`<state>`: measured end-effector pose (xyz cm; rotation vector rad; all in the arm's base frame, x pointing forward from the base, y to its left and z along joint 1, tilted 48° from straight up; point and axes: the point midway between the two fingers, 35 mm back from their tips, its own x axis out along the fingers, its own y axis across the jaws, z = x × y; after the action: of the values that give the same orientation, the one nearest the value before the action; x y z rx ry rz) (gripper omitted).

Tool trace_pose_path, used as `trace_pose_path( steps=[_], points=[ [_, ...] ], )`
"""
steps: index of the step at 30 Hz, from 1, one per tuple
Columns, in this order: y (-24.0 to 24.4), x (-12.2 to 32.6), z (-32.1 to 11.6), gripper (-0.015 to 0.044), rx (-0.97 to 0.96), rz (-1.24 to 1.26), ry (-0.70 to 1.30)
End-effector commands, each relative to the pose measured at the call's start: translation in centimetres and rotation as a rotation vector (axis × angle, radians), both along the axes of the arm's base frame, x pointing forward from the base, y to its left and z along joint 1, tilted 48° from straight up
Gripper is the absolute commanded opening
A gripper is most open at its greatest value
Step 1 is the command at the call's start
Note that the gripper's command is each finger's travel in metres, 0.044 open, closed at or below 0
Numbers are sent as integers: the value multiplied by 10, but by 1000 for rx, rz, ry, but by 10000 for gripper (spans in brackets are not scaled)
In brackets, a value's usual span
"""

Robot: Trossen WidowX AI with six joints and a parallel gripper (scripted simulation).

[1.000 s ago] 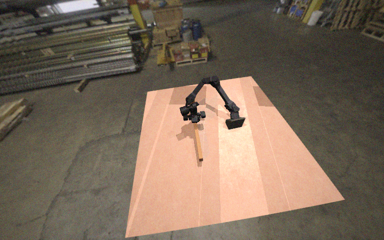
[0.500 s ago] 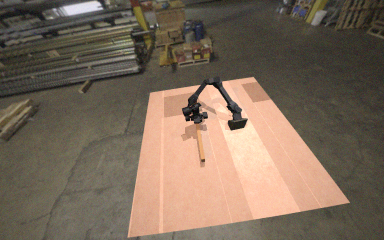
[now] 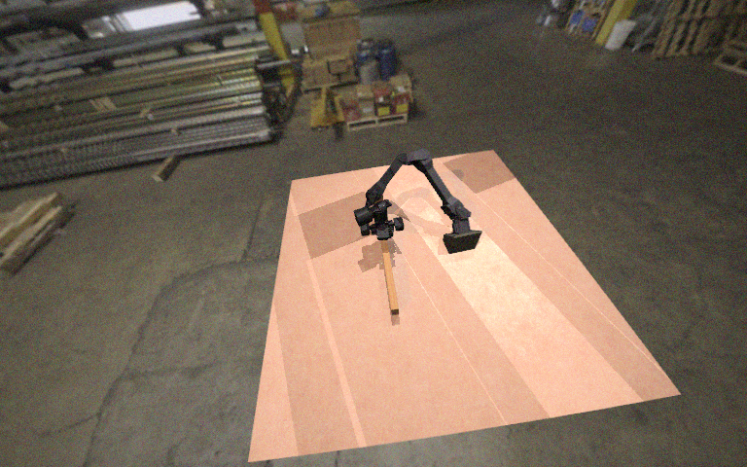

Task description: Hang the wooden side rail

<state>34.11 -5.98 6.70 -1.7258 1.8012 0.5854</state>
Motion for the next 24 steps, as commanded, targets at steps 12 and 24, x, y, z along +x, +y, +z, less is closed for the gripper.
trace_pose_path(
  steps=[12, 24],
  points=[
    [0, 0, 2, 0, 1, 6, -3],
    [-1, 1, 4, 0, 1, 6, -3]
  ],
)
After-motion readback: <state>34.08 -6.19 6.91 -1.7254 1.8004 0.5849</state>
